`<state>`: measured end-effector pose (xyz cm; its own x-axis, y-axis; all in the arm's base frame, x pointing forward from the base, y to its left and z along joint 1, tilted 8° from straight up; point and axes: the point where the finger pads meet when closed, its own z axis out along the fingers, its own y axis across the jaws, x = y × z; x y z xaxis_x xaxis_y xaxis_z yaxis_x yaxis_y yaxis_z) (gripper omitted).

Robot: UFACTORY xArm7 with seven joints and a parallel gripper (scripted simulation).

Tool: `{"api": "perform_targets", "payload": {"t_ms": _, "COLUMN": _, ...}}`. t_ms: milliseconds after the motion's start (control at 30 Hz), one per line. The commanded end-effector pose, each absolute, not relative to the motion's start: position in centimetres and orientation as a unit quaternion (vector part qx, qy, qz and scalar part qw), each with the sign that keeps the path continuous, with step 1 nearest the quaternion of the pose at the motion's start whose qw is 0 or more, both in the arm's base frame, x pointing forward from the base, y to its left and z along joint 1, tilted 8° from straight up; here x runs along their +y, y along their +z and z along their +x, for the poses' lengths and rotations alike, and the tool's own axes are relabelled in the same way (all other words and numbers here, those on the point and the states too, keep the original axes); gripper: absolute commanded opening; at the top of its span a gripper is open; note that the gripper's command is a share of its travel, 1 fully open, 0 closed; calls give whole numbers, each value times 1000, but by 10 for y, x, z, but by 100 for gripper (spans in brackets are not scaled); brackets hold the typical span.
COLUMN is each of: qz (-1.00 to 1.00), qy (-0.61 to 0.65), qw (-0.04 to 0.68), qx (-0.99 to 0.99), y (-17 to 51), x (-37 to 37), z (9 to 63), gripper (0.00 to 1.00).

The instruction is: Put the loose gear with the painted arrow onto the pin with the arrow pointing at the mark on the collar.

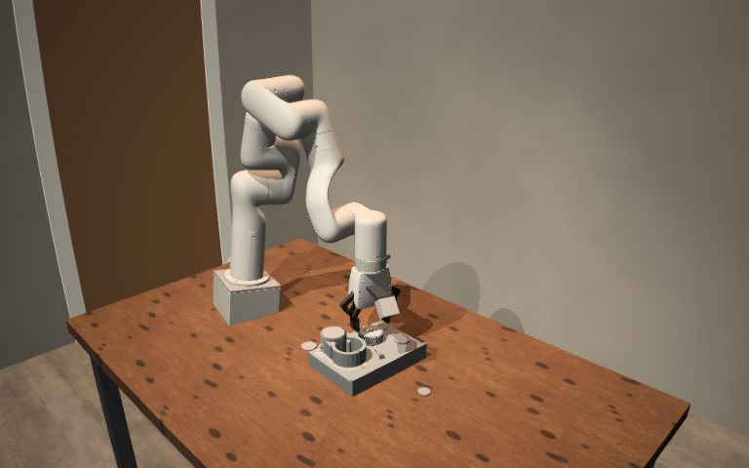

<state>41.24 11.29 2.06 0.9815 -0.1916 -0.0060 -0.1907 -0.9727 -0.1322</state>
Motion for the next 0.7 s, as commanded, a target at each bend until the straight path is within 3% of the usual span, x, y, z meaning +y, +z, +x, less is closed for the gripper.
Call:
{"api": "perform_targets", "payload": {"t_ms": 0, "qz": -993, "qy": -5, "qw": 67, "qx": 96, "y": 21, "x": 113, "z": 414, "gripper": 93}}
{"api": "perform_targets", "payload": {"t_ms": 667, "qz": -993, "qy": -5, "qw": 67, "qx": 96, "y": 7, "x": 115, "z": 414, "gripper": 93}}
